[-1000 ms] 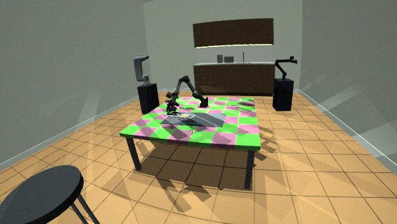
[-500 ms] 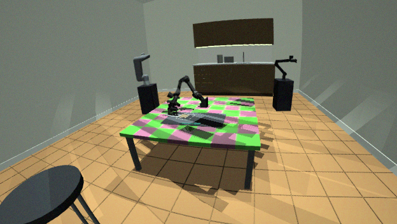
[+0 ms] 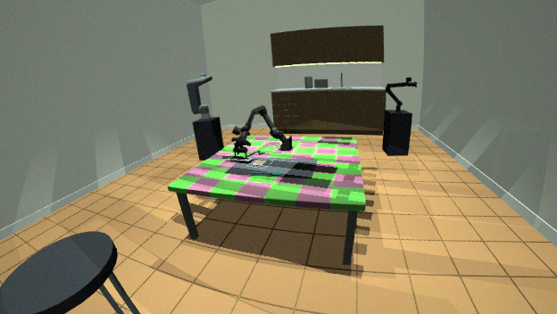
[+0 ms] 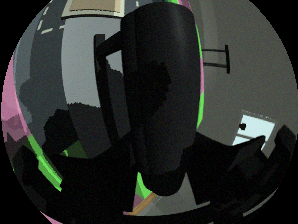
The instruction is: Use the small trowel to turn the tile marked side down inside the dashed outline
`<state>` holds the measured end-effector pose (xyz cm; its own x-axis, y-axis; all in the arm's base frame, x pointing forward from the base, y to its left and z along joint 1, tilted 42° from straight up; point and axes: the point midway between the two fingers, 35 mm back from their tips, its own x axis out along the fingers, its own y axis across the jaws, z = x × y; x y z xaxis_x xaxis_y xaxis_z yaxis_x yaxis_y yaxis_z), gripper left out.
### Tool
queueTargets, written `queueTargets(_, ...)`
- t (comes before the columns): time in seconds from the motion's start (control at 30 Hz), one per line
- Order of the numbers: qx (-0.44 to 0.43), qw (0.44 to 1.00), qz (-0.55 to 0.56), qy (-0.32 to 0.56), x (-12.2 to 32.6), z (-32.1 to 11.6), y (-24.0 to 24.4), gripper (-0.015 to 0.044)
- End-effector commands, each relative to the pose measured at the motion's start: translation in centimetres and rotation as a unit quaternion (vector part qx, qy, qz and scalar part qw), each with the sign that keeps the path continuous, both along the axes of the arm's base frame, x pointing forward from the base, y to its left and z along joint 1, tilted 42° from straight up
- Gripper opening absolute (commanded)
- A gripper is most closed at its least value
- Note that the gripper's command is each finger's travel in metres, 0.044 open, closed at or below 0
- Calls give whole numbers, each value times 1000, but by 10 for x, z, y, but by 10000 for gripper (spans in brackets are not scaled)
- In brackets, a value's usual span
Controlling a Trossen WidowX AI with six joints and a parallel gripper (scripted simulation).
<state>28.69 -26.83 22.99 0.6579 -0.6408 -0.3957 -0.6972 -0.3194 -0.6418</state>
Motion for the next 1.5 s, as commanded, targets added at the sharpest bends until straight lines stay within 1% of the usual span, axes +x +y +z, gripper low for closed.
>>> queueTargets(0.0,-7,1000,6,-10,-1,21,3,0)
queueTargets(0.33,4,1000,6,-9,7,15,7,0)
queueTargets(0.93,80,997,5,9,64,-43,48,0)
queueTargets(1.47,109,993,7,41,100,-94,100,0)
